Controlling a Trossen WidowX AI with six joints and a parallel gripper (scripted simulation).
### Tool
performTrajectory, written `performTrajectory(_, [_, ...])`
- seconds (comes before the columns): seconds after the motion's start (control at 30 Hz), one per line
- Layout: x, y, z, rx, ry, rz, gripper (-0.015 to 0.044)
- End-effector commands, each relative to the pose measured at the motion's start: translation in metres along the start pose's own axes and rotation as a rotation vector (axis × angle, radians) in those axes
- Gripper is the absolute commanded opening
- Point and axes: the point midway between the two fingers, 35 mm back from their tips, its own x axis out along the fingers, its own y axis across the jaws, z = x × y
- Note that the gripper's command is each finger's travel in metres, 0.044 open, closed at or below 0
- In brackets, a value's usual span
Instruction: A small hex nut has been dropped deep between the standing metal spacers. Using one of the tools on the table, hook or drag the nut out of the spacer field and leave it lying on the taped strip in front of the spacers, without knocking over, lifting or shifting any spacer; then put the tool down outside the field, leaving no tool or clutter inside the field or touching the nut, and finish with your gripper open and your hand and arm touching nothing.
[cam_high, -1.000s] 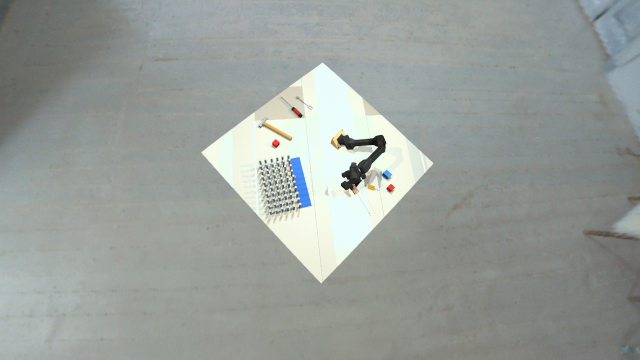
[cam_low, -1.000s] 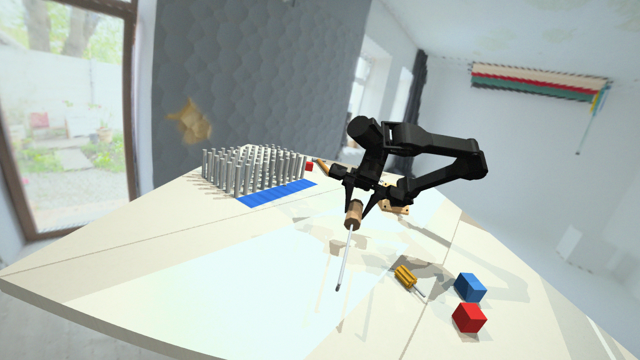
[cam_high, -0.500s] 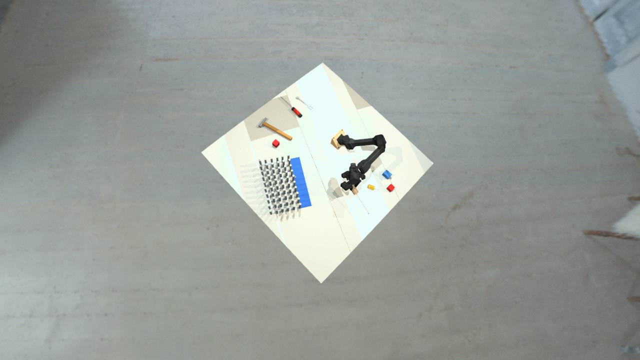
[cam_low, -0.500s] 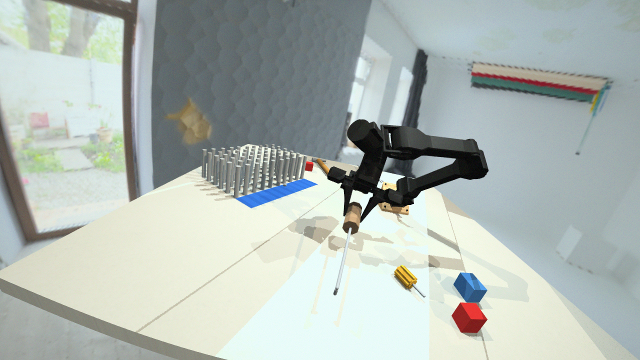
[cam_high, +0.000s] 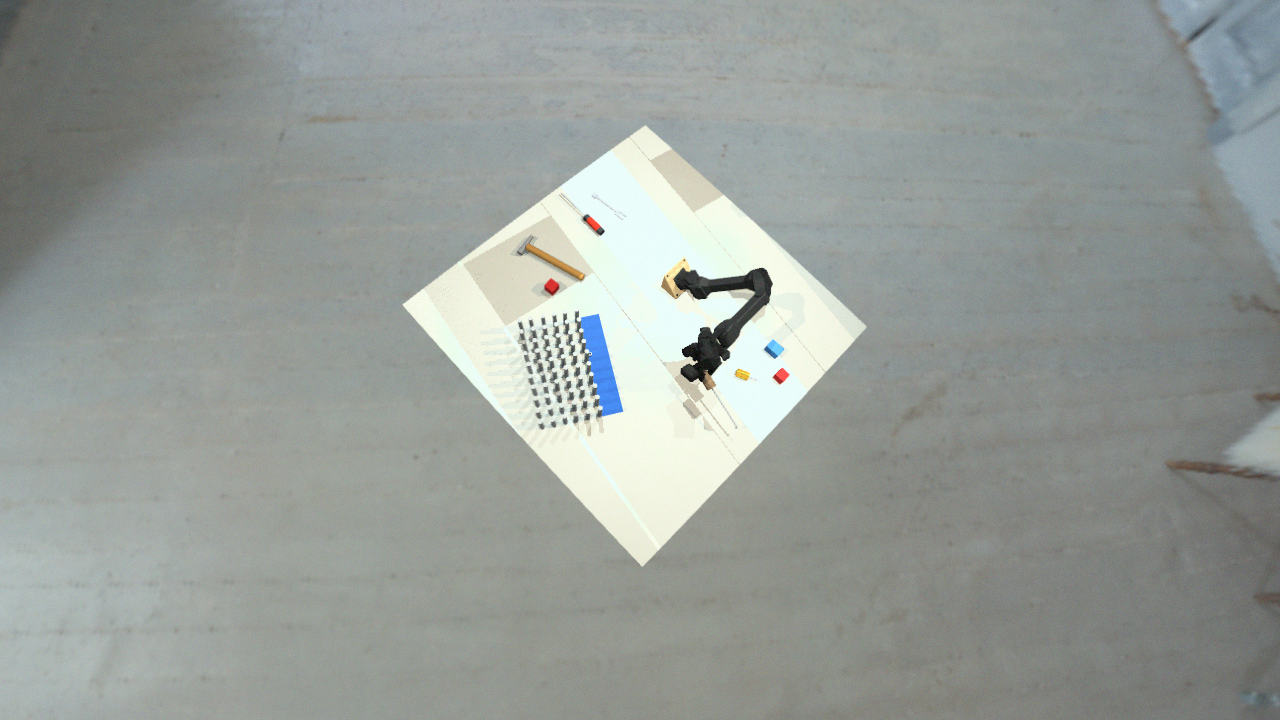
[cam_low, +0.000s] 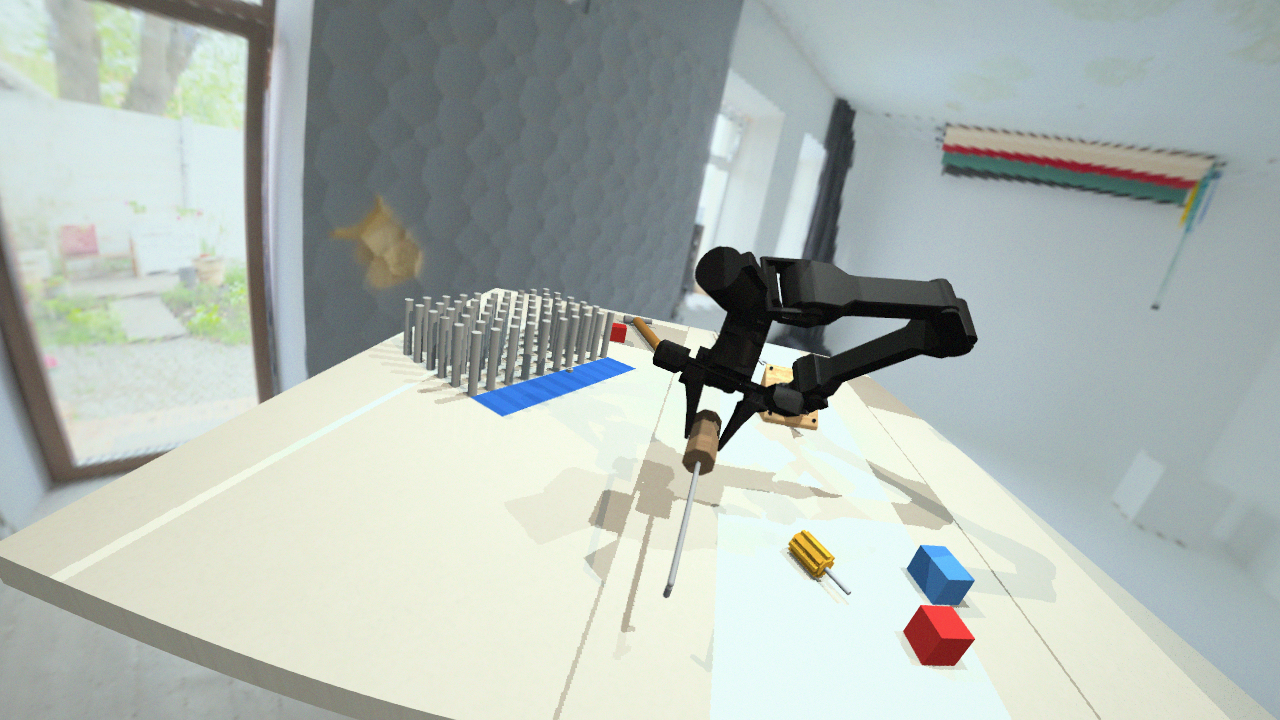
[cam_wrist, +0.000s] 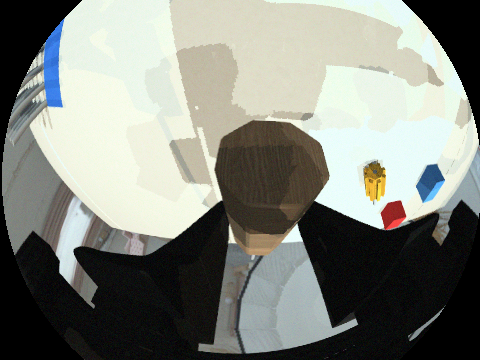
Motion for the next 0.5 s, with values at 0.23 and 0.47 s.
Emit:
performTrajectory(0.23, [0.0056, -0.0004, 0.0030, 0.004, -0.002, 0.005, 0.0000])
performTrajectory(0.47, [0.0092, -0.0009, 0.0045, 0.003, -0.001, 0.007, 0.0000])
